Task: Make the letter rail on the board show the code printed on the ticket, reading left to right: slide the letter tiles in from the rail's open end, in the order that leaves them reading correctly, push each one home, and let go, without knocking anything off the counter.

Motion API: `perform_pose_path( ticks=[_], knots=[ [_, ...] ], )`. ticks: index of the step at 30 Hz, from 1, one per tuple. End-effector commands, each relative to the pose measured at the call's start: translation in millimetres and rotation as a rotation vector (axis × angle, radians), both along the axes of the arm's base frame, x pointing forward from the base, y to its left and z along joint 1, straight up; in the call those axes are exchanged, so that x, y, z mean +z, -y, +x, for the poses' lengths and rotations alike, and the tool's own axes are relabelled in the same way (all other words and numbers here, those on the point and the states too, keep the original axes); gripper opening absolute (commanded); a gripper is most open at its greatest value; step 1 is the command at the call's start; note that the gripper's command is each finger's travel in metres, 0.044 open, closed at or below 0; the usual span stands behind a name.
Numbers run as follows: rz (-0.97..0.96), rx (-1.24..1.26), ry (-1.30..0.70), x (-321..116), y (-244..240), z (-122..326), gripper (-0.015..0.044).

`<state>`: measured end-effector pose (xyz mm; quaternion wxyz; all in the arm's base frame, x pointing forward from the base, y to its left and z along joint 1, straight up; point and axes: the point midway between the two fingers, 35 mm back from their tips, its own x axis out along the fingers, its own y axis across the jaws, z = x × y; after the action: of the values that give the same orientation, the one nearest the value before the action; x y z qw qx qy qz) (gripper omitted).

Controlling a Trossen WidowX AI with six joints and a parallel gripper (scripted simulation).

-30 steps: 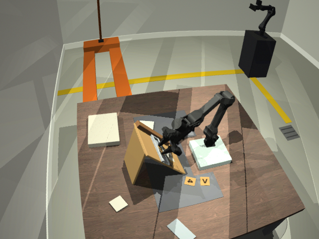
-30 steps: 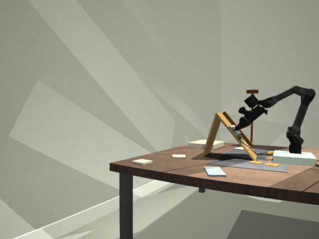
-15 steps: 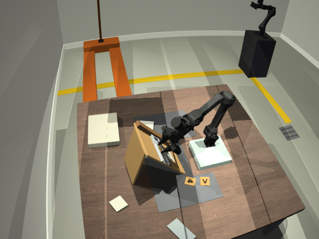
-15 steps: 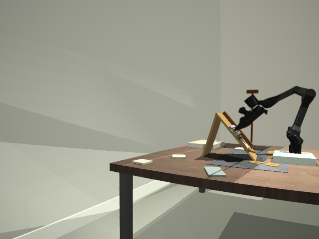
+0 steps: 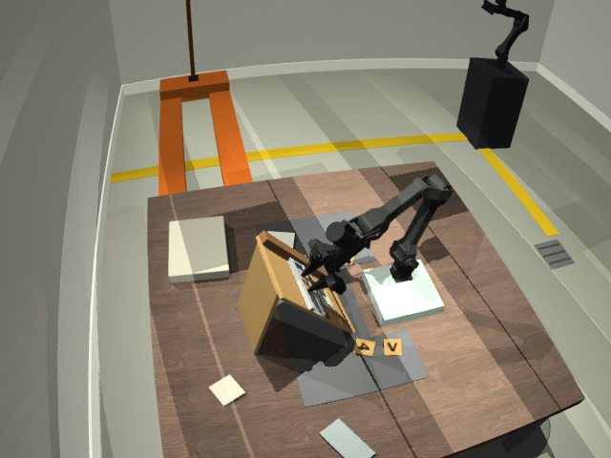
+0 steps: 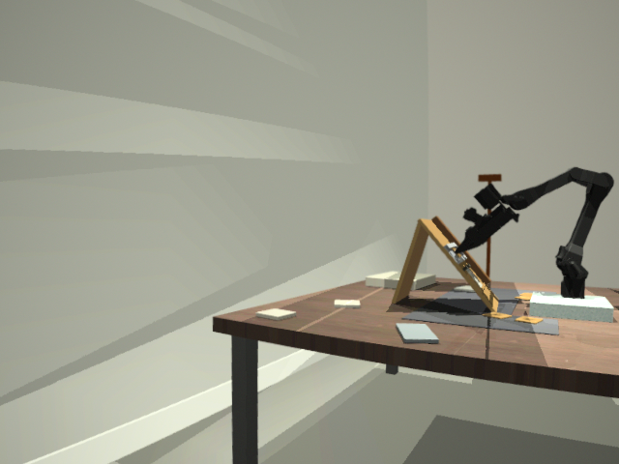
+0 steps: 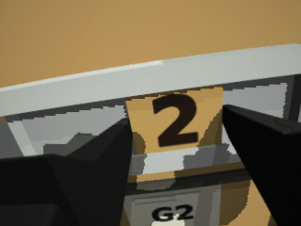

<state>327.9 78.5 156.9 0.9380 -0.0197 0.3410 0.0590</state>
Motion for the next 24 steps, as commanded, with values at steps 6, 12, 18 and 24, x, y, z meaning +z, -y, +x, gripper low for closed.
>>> perform_pose_path(
  ticks=[6, 12, 18, 24],
  knots=[
    [-0.001, 0.005, 0.004, 0.8, 4.8, 0.5, 0.0000],
    [-0.001, 0.005, 0.004, 0.7, 8.0, 0.9, 0.0000],
    [-0.002, 0.005, 0.004, 0.7, 11.2, 1.4, 0.0000],
    [-0.002, 0.005, 0.004, 0.6, 14.4, 1.8, 0.0000]
  ],
)
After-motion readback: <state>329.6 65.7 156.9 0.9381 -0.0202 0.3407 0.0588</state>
